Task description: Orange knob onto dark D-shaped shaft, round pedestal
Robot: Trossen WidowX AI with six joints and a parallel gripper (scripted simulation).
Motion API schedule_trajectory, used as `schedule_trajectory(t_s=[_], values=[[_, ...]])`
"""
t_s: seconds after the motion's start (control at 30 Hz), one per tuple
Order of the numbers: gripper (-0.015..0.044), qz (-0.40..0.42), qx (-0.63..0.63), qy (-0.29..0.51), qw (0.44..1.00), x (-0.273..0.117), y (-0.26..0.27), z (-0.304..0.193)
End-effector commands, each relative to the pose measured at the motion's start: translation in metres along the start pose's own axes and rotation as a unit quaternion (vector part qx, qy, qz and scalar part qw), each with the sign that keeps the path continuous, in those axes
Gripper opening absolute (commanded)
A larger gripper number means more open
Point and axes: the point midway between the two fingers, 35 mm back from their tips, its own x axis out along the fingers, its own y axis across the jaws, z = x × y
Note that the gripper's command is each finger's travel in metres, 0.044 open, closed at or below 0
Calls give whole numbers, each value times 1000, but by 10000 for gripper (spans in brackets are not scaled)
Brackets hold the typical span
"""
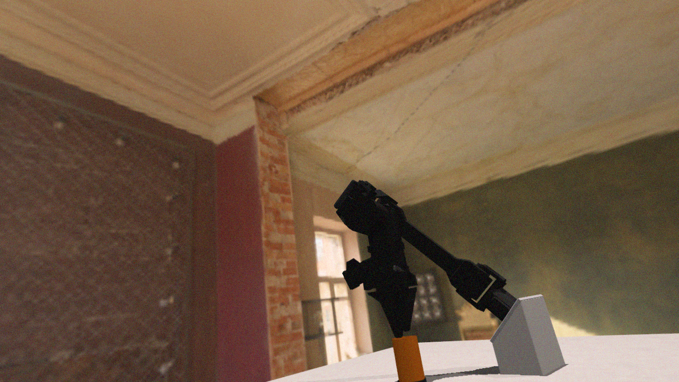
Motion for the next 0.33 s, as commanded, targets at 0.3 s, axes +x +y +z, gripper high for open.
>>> schedule_trajectory(t_s=[0.3], values=[[440,6,2,-1,1000,-41,1,-1]])
